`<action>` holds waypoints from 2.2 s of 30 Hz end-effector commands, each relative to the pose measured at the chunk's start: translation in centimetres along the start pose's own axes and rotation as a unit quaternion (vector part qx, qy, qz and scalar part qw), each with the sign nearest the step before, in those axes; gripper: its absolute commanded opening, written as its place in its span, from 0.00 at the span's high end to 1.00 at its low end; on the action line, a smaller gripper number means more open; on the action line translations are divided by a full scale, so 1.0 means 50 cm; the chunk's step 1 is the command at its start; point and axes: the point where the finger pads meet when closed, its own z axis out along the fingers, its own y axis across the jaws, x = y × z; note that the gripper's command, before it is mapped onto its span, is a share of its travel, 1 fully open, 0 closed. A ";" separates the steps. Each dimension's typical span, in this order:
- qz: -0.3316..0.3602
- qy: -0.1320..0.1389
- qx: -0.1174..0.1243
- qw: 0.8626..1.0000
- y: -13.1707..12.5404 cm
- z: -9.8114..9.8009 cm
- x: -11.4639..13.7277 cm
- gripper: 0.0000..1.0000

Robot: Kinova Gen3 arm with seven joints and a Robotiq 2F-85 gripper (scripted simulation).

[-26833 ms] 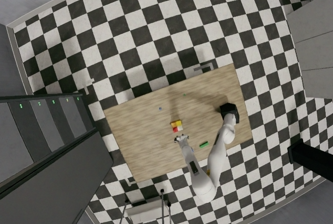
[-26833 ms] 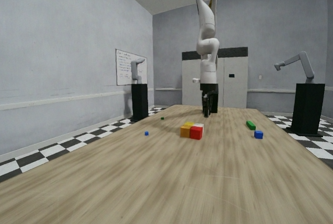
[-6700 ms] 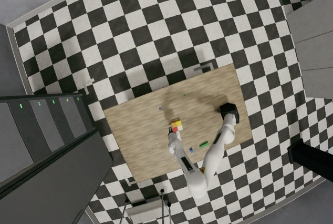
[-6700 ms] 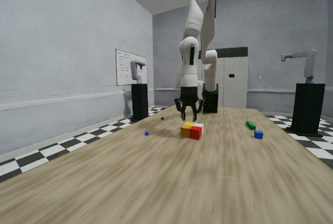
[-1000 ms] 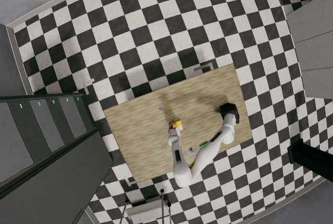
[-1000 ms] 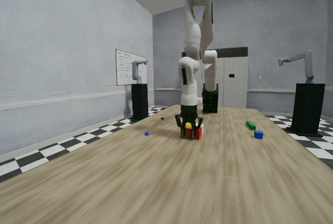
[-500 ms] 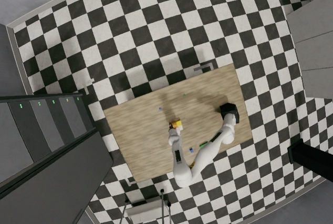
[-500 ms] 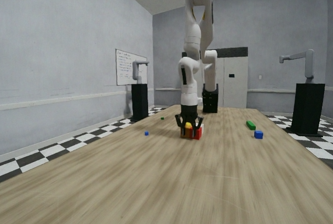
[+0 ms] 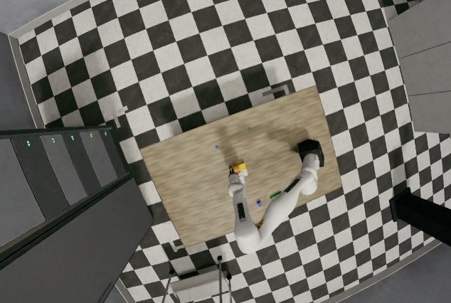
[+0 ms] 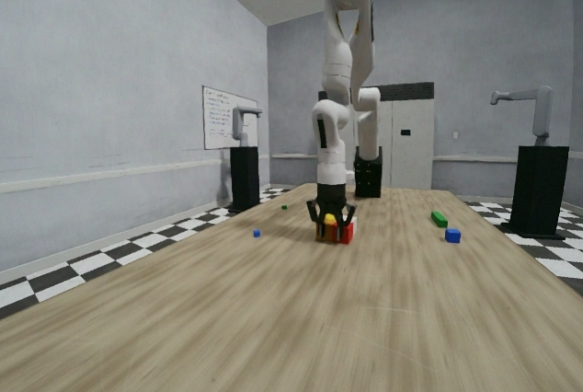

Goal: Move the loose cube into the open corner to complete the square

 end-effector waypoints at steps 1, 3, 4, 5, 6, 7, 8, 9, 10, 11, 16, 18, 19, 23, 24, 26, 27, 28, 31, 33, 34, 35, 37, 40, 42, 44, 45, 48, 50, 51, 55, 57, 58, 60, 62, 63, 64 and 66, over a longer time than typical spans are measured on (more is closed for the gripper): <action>0.000 0.000 0.000 1.000 0.000 -0.001 0.000 0.48; 0.000 0.000 0.000 1.000 0.000 -0.001 0.000 0.48; 0.000 0.000 0.000 1.000 0.000 -0.001 0.000 0.48; 0.000 0.000 0.000 1.000 0.000 -0.001 0.000 0.48; 0.000 0.000 0.000 1.000 0.000 -0.001 0.000 0.48; 0.000 0.000 0.000 1.000 0.000 -0.001 0.000 0.48; 0.000 0.000 0.000 1.000 0.000 -0.001 0.000 0.48; 0.000 0.000 0.000 1.000 0.000 -0.001 0.000 0.48; 0.000 0.000 0.000 1.000 0.000 -0.001 0.000 0.48; 0.000 0.000 0.000 1.000 0.000 -0.001 0.000 0.48; 0.000 0.000 0.000 1.000 0.000 -0.001 0.000 0.48; 0.000 0.000 0.000 1.000 0.000 -0.001 0.000 0.48; 0.000 0.000 0.000 1.000 0.000 -0.001 0.000 0.48; 0.000 0.000 0.000 1.000 0.000 -0.001 0.000 0.48; 0.000 0.000 0.000 1.000 0.000 -0.001 0.000 0.48; 0.000 0.000 0.000 1.000 0.000 -0.001 0.000 0.48; 0.000 0.000 0.000 1.000 0.000 -0.001 0.000 0.48; 0.000 0.000 0.000 1.000 0.000 -0.001 0.000 0.48; 0.000 0.000 0.000 1.000 0.001 -0.001 -0.002 0.48; 0.000 0.000 0.000 1.000 0.001 -0.001 -0.006 0.48; 0.000 0.000 0.000 1.000 0.001 -0.001 -0.008 0.48; 0.000 0.000 0.000 1.000 0.001 -0.001 -0.010 0.48; 0.000 0.000 0.000 1.000 0.001 -0.001 -0.012 0.48; 0.000 0.000 0.000 1.000 0.001 -0.001 -0.015 0.48; 0.000 0.000 0.000 1.000 0.001 -0.001 -0.018 0.48; 0.000 0.000 0.000 1.000 0.001 -0.001 -0.019 0.48; 0.000 0.000 0.000 1.000 0.001 -0.001 -0.020 0.48; 0.000 0.000 0.000 1.000 0.001 -0.001 -0.020 0.48; 0.000 0.000 0.000 1.000 0.001 -0.001 -0.020 0.48; 0.000 0.000 0.000 1.000 0.001 -0.001 -0.020 0.48; 0.000 0.000 0.000 1.000 0.001 -0.002 -0.020 0.48; 0.000 0.000 0.000 1.000 0.001 -0.003 -0.020 0.48; 0.000 0.000 0.000 1.000 0.001 -0.004 -0.020 0.48; 0.000 0.000 0.000 1.000 0.001 -0.006 -0.020 0.48; 0.000 0.000 0.000 1.000 0.001 -0.009 -0.020 0.48; 0.000 0.000 0.000 1.000 0.001 -0.010 -0.020 0.48; 0.000 0.000 0.000 1.000 0.001 -0.012 -0.020 0.48; 0.000 0.000 0.000 1.000 0.001 -0.016 -0.020 0.48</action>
